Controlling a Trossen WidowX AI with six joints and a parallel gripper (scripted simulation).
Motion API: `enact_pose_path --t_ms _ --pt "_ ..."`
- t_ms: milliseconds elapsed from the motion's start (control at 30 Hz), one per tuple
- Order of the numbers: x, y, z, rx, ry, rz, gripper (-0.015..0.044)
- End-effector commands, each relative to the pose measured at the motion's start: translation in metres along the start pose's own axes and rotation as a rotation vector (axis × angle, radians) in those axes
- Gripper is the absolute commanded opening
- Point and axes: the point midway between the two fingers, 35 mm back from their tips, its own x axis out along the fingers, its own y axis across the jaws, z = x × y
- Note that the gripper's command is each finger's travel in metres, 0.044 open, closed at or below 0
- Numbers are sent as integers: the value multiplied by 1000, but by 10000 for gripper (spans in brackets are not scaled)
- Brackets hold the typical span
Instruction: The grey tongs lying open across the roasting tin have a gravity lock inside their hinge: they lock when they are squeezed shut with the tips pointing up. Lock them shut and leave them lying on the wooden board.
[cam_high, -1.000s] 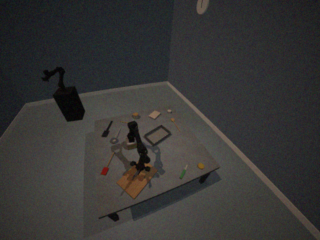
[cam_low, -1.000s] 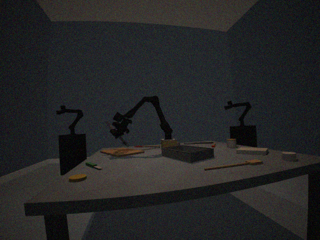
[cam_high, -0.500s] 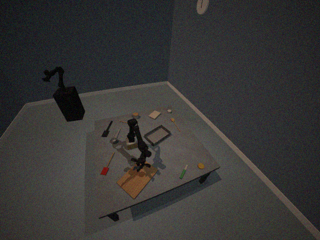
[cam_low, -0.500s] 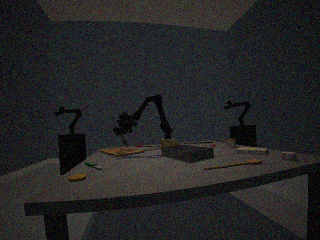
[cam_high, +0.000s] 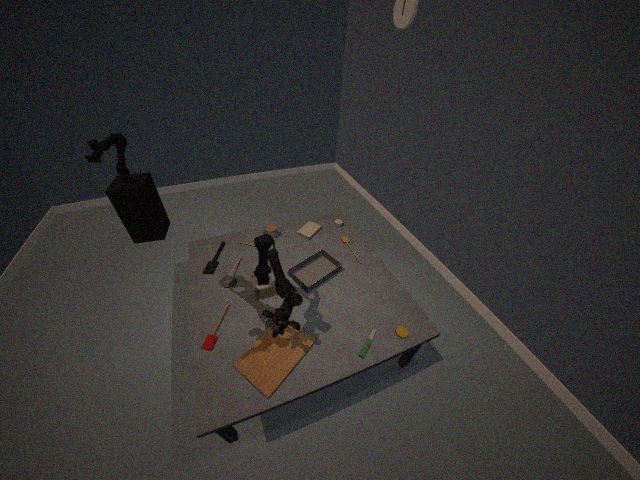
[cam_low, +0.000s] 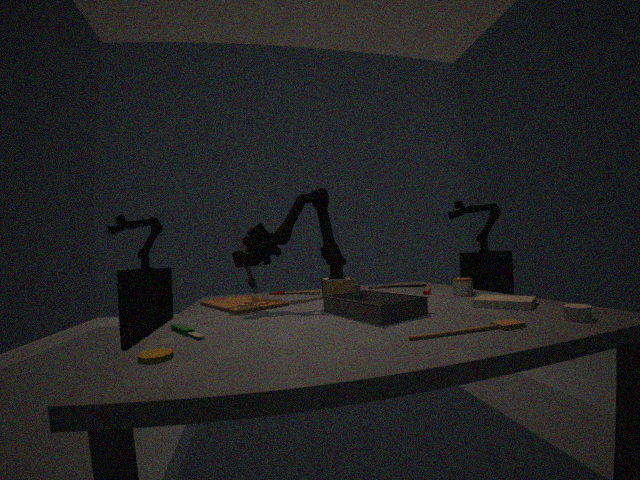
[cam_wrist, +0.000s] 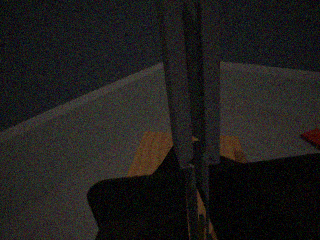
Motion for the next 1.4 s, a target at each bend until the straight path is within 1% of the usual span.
enact_pose_path --t_ms 0,1000,1367 --pt "-2 -2 3 4 -13 -5 -150" --pt "-1 -1 3 3 -10 -4 -150" --pt "19 12 -1 -53 122 15 -150"
